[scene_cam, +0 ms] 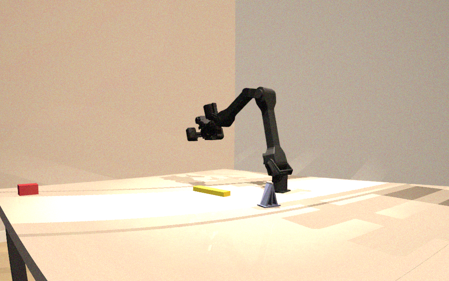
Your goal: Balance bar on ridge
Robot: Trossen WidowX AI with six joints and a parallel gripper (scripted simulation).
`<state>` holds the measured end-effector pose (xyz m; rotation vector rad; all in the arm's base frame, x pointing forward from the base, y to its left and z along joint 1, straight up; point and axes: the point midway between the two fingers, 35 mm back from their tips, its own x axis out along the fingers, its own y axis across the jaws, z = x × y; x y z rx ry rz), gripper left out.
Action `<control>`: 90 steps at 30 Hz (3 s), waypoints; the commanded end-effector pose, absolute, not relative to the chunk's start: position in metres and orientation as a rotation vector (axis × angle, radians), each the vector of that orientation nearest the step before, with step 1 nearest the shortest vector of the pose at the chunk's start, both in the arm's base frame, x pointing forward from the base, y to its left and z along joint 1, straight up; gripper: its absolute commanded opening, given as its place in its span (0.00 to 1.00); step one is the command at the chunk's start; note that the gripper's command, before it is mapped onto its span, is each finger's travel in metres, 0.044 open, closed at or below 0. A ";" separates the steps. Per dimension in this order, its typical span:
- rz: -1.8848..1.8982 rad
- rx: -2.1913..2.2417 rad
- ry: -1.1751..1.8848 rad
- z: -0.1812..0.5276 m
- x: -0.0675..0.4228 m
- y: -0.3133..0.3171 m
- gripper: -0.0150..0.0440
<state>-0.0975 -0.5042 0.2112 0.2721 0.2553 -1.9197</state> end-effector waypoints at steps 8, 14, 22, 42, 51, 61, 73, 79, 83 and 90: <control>-1.630 0.140 0.689 0.185 -0.027 -0.493 0.79; -1.440 0.045 0.889 0.172 0.009 -0.481 0.79; -1.155 -0.098 1.113 0.156 0.054 -0.458 0.79; -0.345 -0.511 1.443 0.127 0.141 -0.376 0.79; 0.047 -0.705 1.483 0.119 0.168 -0.330 0.79; 0.491 -0.916 1.447 0.114 0.187 -0.277 0.79; 1.021 -1.147 1.291 0.115 0.195 -0.212 0.79; 1.170 -1.207 1.222 0.117 0.195 -0.193 0.79; 1.170 -1.207 1.222 0.117 0.195 -0.193 0.79; 1.170 -1.207 1.222 0.089 0.196 -0.194 0.79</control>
